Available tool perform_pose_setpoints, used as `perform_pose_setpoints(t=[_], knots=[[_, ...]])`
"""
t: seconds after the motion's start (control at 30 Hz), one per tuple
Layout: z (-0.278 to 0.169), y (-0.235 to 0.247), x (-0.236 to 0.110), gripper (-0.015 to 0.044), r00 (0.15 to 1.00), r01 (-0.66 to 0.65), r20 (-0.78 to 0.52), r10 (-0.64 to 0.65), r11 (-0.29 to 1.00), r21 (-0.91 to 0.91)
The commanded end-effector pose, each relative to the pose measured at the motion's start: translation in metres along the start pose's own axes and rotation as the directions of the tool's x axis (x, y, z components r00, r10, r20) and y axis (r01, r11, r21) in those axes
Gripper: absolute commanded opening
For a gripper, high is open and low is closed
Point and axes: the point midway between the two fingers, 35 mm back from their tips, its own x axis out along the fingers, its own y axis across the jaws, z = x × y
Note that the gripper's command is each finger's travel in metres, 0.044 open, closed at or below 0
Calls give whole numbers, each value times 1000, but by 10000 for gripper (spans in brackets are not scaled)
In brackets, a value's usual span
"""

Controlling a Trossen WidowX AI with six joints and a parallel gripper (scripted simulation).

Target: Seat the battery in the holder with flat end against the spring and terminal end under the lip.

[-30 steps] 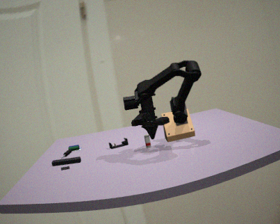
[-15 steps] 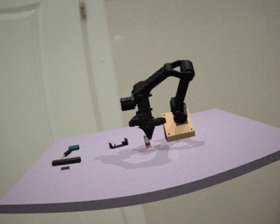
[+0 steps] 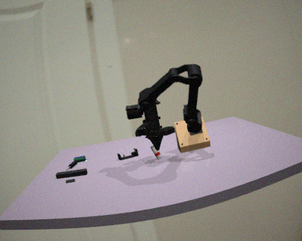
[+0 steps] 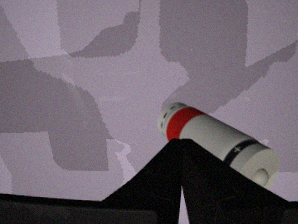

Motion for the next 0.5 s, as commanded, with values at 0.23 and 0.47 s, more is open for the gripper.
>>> perform_pose_setpoints(t=[0.23,0.47], knots=[[-1,-20,0,0,1000,6,-3,-7,1000,-10],[-2,-18,-4,0,1000,3,-2,-3,1000,-2]])
